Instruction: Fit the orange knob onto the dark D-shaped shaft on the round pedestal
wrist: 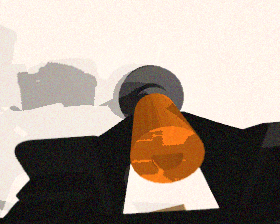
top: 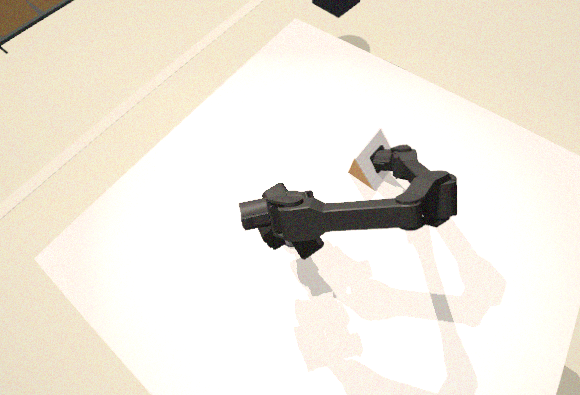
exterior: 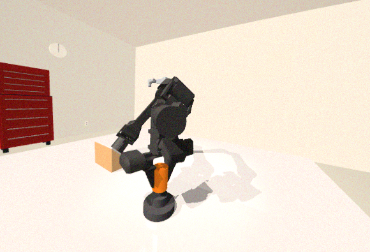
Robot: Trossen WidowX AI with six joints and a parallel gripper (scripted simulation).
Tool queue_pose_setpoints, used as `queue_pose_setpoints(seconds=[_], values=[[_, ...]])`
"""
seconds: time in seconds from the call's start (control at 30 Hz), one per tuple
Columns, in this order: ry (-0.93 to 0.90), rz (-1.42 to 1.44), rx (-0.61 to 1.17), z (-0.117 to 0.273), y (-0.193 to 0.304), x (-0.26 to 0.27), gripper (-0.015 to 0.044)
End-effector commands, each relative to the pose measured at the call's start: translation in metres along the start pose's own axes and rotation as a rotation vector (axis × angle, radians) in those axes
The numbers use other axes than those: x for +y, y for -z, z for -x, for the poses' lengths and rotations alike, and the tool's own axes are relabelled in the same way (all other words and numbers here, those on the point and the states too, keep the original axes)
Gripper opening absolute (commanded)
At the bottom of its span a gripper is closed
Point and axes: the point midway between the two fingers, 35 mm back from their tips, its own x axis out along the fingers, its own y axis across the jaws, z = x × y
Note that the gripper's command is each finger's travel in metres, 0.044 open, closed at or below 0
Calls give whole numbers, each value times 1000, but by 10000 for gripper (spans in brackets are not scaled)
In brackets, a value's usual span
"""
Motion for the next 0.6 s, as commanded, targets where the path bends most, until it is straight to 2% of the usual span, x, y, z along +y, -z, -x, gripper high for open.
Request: queue_pose_setpoints(seconds=[0.0,0.4,0.57], values=[[-1,-1,-1,-1,-1,1,0],[0,-10,-1,5,-1,0,0],[0,-169,-1,5,-1,-1,0]])
